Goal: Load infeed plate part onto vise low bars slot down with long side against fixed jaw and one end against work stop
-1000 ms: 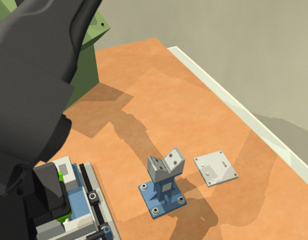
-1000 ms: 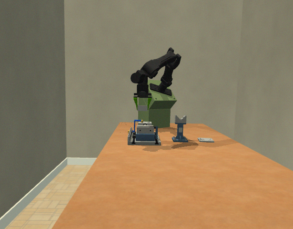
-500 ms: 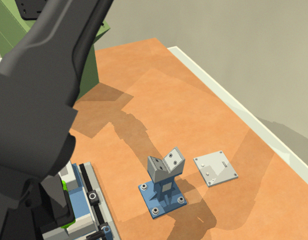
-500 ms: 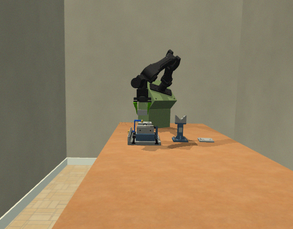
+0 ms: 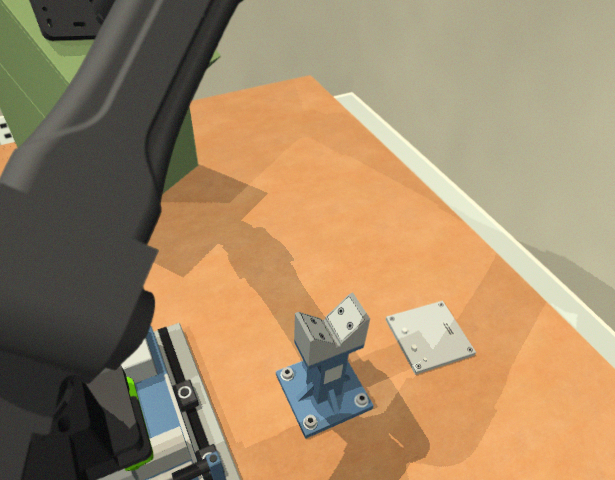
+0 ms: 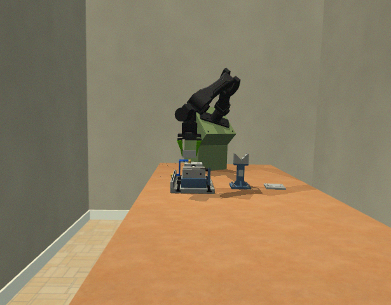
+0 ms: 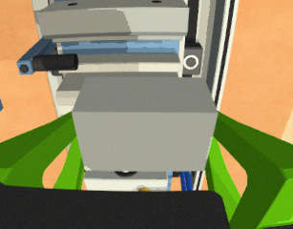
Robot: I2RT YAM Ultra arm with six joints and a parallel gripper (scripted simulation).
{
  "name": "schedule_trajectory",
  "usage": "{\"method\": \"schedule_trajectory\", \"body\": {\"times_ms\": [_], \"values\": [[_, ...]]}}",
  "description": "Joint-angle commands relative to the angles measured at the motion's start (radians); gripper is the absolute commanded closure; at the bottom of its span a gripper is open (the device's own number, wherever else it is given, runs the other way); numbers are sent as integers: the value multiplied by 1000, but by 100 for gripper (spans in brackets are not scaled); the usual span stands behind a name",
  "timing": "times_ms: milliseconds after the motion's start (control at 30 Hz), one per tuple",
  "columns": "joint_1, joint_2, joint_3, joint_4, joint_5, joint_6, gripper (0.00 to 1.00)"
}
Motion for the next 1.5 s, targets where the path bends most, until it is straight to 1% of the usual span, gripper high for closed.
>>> {"method": "schedule_trajectory", "body": {"times_ms": [0, 167, 200, 333, 467, 633, 1467], "values": [[-9, 12, 1, 35, 10, 18, 100], [-3, 1, 0, 44, 11, 24, 100], [-11, -13, -2, 47, 7, 25, 100], [-8, 21, -4, 57, 12, 30, 100], [-5, 9, -2, 63, 14, 33, 100], [-1, 22, -2, 66, 13, 35, 100], [-3, 15, -2, 63, 13, 34, 100]]}}
